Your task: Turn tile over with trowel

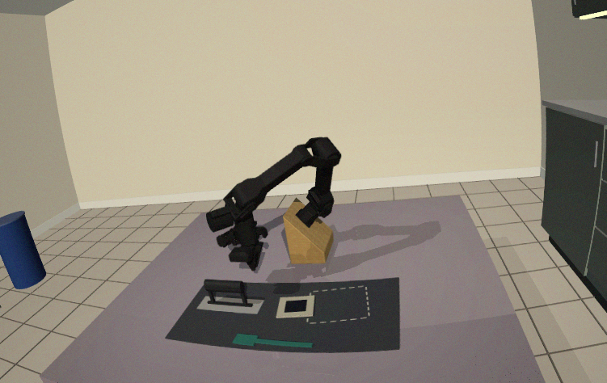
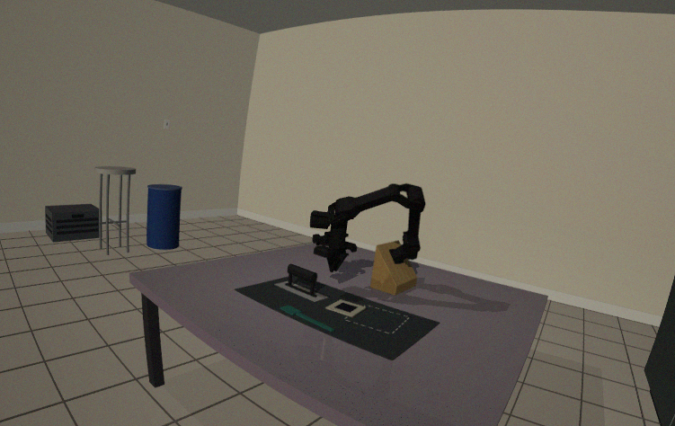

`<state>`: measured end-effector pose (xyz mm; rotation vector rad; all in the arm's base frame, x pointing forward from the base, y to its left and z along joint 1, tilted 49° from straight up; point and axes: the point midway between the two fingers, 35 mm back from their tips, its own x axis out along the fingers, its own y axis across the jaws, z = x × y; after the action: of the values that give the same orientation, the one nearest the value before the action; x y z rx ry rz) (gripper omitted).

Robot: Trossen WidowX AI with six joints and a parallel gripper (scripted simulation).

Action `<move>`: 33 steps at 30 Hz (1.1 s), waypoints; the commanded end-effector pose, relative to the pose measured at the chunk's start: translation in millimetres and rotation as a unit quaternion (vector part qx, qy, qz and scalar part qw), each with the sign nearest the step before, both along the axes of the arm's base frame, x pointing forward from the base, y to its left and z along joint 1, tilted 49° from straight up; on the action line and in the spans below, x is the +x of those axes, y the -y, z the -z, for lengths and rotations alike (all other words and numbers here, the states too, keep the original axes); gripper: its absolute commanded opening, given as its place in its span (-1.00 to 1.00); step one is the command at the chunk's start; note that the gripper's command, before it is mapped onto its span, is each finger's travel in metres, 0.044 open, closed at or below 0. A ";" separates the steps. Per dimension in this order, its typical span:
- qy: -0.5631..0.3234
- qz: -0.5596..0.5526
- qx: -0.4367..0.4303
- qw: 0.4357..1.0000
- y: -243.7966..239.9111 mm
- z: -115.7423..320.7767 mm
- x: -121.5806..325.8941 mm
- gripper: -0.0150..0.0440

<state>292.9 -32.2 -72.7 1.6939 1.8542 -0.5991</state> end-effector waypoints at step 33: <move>0.238 0.294 0.012 0.926 30.8 57.2 52.5 0.53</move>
<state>351.2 -73.6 -132.9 2.0563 1.1602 -0.4665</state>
